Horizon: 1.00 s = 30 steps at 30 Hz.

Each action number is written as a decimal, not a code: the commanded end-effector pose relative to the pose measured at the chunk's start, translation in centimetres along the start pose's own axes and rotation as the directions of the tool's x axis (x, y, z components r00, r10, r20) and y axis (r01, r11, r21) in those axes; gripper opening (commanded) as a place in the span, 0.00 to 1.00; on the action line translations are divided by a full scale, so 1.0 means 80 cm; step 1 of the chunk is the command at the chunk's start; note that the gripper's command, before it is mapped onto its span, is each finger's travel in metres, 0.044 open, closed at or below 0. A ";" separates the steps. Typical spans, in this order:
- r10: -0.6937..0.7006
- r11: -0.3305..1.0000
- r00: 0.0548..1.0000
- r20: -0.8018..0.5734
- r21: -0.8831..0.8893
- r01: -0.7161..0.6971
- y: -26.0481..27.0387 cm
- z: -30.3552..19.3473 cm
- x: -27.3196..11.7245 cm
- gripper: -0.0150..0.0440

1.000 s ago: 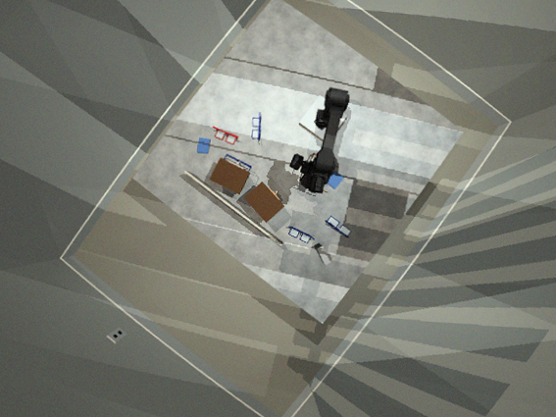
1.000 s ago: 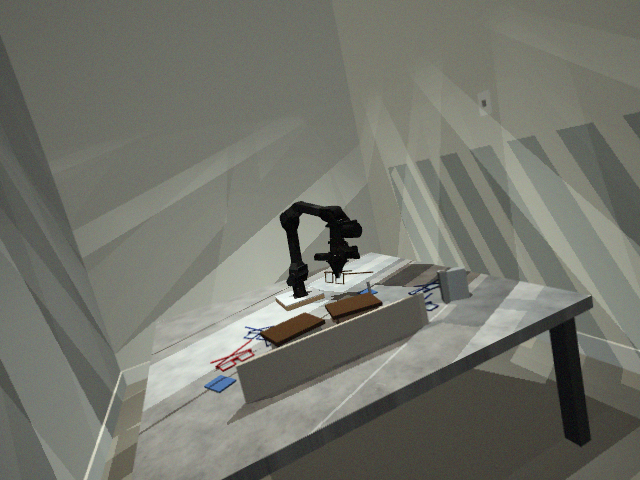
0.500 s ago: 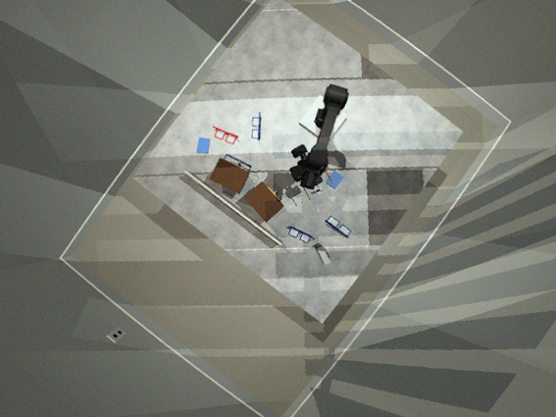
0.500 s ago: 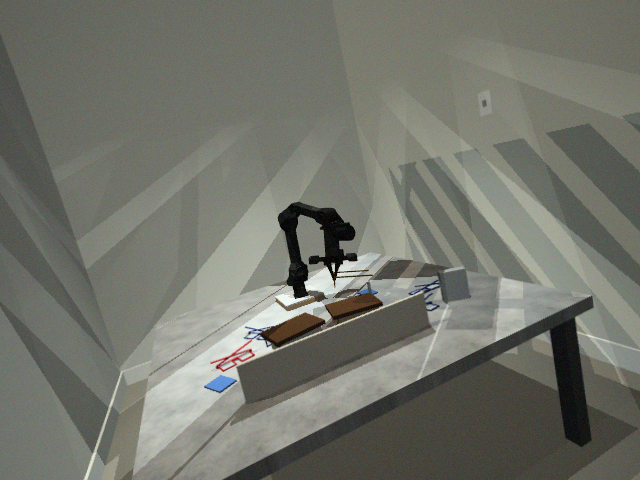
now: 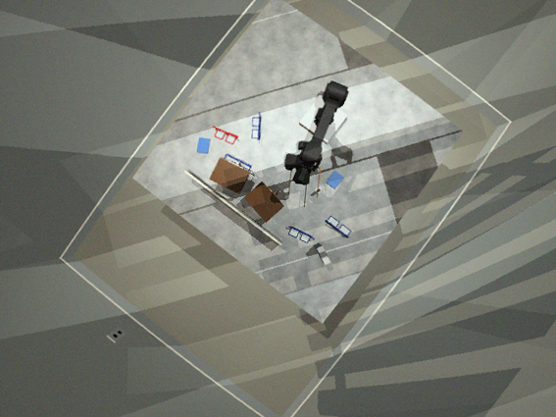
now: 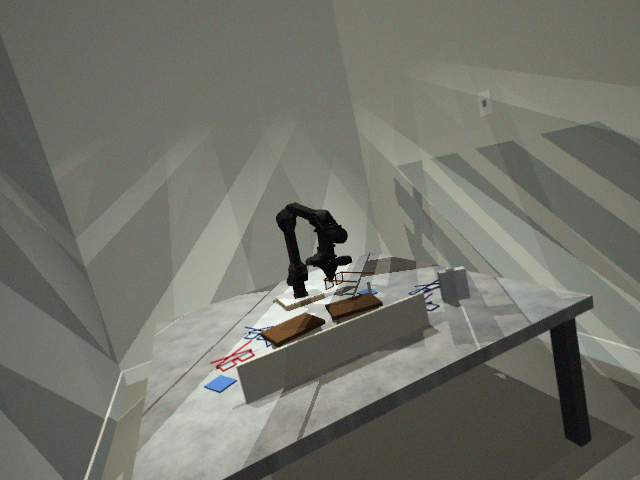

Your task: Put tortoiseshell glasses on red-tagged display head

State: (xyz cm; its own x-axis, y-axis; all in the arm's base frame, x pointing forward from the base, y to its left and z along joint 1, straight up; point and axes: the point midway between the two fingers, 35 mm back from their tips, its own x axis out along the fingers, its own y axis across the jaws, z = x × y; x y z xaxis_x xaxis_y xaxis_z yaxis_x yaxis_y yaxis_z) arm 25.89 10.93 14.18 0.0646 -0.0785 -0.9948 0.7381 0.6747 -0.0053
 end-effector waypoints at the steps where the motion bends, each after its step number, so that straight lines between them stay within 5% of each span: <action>1: 0.008 0.989 1.000 -0.022 0.145 -0.004 -0.004 0.002 0.001 0.25; 18: 0.080 0.766 0.989 -0.128 0.642 0.021 -0.011 0.010 0.012 0.25; 30: 0.040 0.738 0.996 -0.085 0.674 0.028 -0.014 0.008 0.031 0.25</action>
State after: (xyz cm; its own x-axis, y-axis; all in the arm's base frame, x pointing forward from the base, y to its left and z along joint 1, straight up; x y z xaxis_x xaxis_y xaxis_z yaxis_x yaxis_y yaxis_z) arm 25.71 9.54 12.23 0.0406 0.0332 -0.9986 0.9991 0.0057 0.0408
